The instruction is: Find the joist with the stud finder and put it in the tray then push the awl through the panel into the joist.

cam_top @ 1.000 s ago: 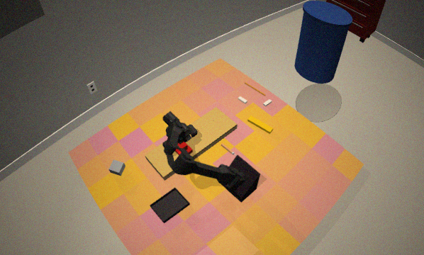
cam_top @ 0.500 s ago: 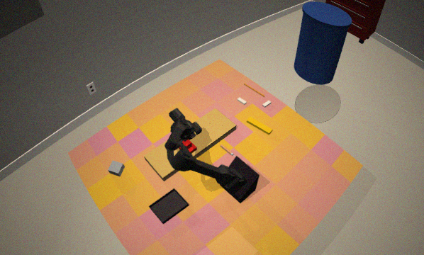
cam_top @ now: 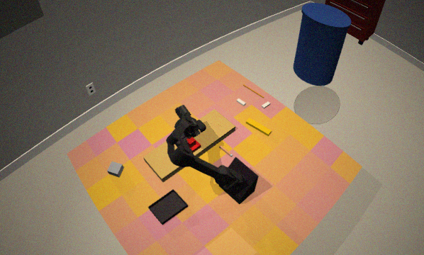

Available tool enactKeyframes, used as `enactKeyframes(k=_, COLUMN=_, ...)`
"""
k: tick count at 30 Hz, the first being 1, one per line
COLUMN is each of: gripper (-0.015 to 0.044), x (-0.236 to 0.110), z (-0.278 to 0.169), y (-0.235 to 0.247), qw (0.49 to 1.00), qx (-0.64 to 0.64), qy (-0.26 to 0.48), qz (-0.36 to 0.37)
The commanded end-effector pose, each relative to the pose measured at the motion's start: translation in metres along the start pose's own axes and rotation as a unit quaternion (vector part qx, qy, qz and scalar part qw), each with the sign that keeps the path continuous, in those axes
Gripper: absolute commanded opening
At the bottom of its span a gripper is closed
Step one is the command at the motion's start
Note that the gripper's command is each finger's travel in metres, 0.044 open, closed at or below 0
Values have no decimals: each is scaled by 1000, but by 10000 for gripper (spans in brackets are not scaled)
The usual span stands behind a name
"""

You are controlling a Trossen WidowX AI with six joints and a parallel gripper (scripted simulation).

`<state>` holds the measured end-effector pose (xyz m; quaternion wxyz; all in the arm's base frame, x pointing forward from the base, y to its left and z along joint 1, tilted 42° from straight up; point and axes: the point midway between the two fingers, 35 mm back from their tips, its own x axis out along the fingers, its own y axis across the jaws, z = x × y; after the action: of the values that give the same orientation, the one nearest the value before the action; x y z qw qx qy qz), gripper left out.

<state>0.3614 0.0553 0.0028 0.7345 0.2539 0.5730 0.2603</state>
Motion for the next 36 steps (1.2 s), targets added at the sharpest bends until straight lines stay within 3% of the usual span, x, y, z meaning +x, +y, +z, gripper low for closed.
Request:
enactKeyframes(k=1, gripper=0, x=0, z=0, y=-12, qw=1000, qx=0, qy=1, qz=-2)
enactKeyframes(k=36, gripper=0, x=-1, z=0, y=-92, qw=1000, qx=-1, qy=0, qz=-4)
